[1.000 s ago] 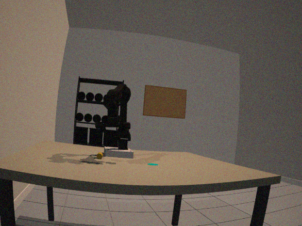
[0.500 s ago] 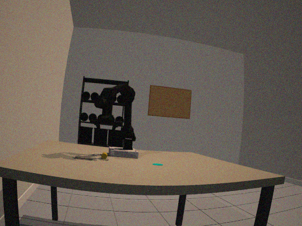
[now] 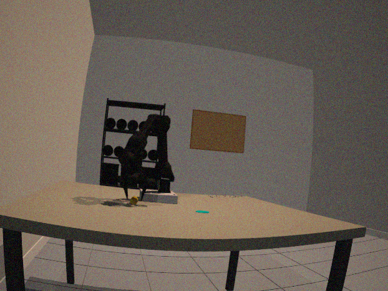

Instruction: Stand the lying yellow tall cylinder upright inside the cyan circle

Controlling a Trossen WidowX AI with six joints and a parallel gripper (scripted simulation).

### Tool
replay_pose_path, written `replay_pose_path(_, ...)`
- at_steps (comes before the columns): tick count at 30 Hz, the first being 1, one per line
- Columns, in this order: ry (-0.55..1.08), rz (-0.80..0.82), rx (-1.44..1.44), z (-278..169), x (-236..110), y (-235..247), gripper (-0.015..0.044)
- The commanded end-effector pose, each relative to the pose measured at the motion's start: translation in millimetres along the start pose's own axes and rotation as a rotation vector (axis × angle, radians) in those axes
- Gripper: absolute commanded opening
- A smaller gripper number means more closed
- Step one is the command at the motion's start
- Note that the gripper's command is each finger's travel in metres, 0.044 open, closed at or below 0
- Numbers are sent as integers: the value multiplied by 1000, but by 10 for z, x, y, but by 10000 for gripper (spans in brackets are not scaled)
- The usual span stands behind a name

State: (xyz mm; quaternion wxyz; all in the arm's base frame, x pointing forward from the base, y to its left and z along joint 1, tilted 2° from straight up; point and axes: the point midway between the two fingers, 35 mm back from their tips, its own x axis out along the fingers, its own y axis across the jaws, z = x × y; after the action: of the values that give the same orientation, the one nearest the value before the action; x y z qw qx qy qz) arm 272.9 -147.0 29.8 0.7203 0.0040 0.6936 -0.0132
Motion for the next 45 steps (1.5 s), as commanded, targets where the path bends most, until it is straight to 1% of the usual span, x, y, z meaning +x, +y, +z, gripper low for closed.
replay_pose_path(1,-13,-13,-3,0,87,-13,309)
replay_pose_path(9,-13,-13,-3,0,87,-13,105)
replay_pose_path(16,-13,-13,-3,8,42,-16,105)
replay_pose_path(45,-14,-13,-3,14,-872,-14,105)
